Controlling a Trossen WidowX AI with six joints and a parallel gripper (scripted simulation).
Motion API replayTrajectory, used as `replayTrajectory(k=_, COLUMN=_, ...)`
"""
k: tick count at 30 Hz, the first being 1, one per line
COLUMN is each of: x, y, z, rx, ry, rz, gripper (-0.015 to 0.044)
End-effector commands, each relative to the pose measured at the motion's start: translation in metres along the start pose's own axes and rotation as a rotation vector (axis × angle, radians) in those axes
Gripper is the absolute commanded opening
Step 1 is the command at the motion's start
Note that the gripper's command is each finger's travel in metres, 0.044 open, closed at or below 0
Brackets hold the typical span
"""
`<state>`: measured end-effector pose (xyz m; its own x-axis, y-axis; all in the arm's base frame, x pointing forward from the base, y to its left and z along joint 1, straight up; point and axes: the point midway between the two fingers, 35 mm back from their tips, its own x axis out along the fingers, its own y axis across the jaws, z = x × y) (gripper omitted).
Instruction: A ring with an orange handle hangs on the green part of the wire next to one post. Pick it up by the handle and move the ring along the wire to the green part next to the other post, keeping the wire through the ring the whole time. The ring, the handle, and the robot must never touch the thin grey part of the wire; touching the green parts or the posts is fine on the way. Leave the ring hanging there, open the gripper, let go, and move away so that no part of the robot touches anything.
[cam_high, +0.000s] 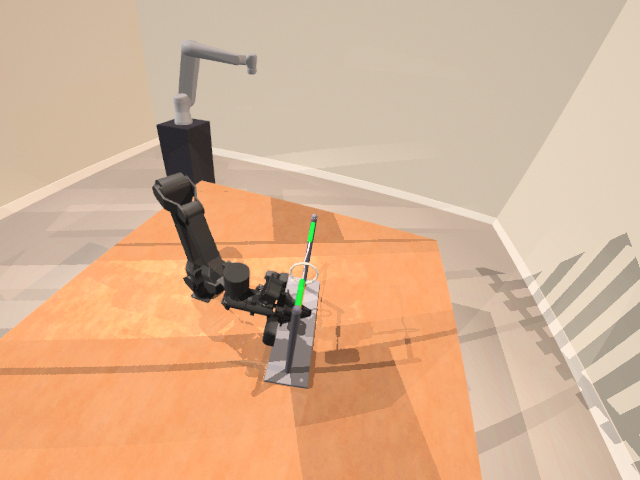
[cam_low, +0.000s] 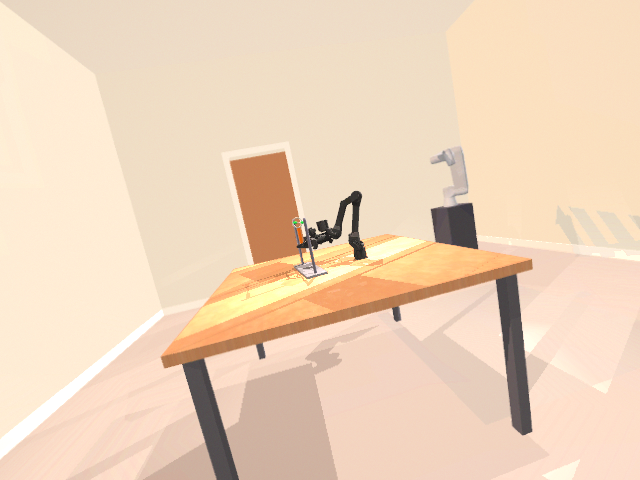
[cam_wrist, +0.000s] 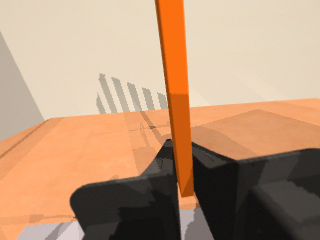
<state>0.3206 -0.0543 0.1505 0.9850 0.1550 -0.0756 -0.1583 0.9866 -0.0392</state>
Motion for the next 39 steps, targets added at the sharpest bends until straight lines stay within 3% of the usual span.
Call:
replayTrajectory(k=1, x=0.0, y=0.004, z=0.001, rx=-0.022, ry=-0.002, rz=0.02, gripper=-0.015)
replayTrajectory(k=25, x=-0.002, y=0.024, z=-0.002, rx=-0.038, ry=-0.001, rz=0.035, gripper=-0.015)
replayTrajectory(k=39, x=-0.016, y=0.038, z=0.0, rx=0.018, ry=0.11, rz=-0.008, gripper=-0.015)
